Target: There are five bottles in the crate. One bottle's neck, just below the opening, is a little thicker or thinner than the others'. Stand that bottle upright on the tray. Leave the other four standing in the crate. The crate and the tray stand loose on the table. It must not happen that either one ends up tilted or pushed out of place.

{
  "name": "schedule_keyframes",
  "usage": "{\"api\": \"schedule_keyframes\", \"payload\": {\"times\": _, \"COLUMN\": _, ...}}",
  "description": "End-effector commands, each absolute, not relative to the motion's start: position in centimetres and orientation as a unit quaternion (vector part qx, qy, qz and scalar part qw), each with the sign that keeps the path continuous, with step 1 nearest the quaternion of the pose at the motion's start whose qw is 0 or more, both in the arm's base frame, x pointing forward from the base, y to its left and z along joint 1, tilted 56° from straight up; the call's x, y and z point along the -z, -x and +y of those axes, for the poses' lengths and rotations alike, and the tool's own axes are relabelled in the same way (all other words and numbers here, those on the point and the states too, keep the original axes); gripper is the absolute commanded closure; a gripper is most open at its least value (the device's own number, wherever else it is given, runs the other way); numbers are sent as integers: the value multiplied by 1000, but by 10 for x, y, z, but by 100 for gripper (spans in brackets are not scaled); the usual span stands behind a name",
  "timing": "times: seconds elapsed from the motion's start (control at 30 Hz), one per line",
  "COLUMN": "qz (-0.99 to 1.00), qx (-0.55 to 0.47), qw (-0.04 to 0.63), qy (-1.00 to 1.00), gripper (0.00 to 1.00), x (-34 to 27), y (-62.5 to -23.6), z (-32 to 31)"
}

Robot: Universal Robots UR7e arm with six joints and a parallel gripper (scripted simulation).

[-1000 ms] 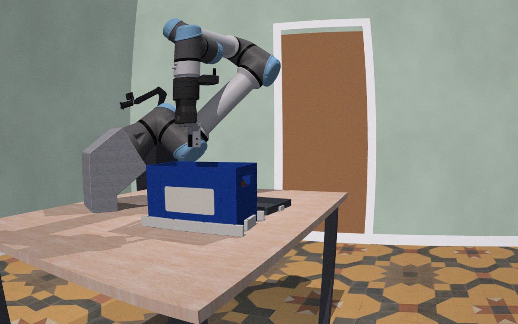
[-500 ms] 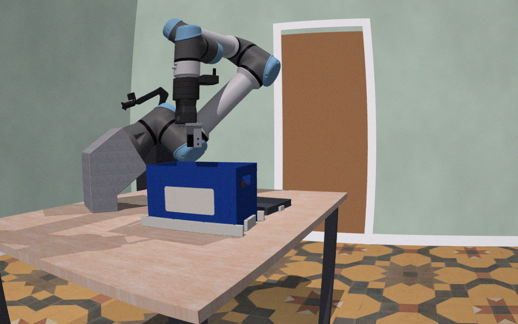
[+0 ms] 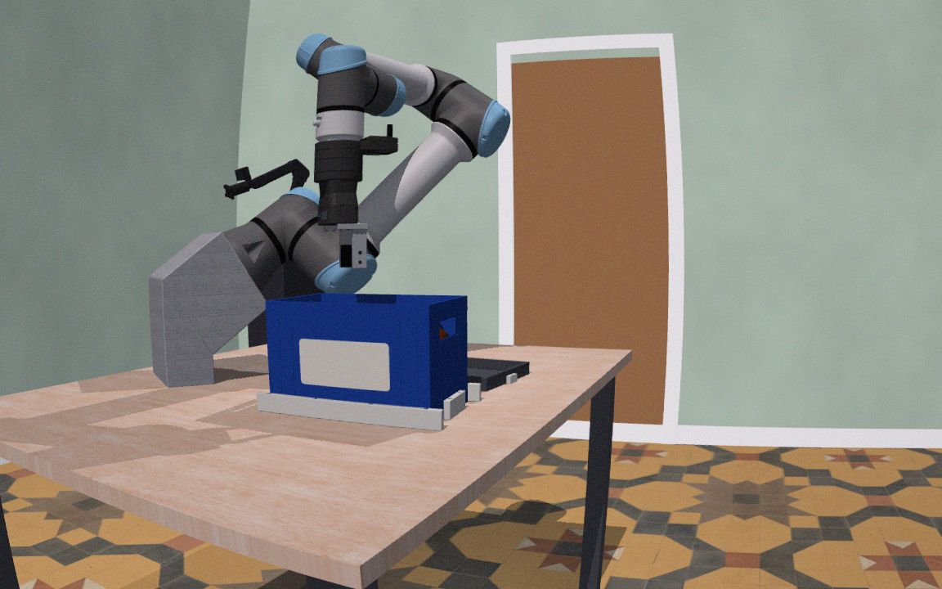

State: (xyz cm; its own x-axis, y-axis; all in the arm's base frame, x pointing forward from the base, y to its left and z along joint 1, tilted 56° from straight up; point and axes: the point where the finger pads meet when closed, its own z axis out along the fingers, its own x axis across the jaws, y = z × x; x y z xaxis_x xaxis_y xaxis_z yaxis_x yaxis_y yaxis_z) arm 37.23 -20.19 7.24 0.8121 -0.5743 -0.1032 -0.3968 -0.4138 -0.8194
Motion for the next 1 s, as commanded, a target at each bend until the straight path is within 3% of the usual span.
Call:
{"api": "schedule_keyframes", "payload": {"times": 0.0, "qz": 291, "qx": 98, "qw": 456, "qy": 835, "gripper": 0, "x": -72, "y": -372, "z": -202}}
{"api": "schedule_keyframes", "payload": {"times": 0.97, "qz": 291, "qx": 98, "qw": 456, "qy": 835, "gripper": 0, "x": -57, "y": -384, "z": -183}}
